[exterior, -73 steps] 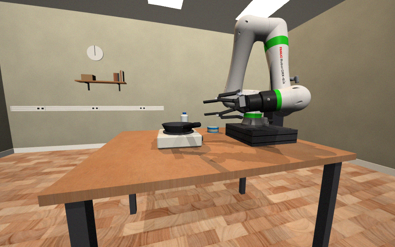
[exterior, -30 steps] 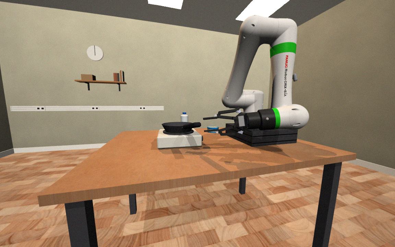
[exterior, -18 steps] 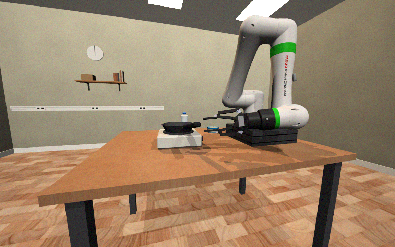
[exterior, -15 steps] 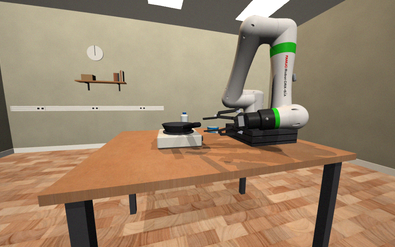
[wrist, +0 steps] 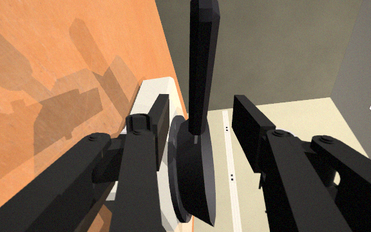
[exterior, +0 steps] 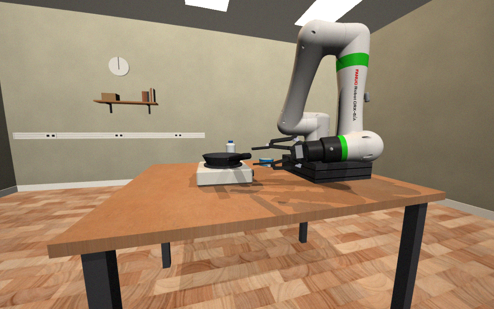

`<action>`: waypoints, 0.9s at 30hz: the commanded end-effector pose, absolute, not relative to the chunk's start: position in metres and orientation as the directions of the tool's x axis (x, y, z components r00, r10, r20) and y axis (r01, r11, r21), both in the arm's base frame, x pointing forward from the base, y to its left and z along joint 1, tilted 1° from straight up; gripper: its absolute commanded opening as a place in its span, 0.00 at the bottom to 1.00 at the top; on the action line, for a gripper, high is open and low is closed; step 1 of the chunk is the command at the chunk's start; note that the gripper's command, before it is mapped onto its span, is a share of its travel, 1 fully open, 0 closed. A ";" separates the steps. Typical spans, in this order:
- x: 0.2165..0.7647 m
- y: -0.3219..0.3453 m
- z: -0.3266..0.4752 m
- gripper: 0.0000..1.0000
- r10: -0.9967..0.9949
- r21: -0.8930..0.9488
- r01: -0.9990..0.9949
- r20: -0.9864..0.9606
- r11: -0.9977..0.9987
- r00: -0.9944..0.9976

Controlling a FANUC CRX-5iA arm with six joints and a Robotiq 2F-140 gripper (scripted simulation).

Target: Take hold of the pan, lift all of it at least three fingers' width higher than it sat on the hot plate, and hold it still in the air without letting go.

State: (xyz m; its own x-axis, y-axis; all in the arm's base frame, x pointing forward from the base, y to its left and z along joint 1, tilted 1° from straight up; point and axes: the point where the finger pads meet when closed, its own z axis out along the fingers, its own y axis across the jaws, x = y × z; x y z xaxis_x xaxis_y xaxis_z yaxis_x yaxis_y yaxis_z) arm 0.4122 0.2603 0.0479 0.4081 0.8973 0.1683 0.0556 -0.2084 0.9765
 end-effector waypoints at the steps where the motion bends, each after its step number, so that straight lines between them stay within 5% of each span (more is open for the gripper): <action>1: 0.414 0.260 0.048 0.41 0.897 0.976 0.055 0.169 -0.209 0.408; 27: 0.444 0.247 0.044 0.41 0.897 0.976 0.055 0.169 -0.209 0.408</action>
State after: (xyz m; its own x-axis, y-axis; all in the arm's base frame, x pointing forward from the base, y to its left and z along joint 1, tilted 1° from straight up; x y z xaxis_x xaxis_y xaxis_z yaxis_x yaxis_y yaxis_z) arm 0.4406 0.2481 0.0437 0.4083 0.8972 0.1682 0.0557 -0.2084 0.9765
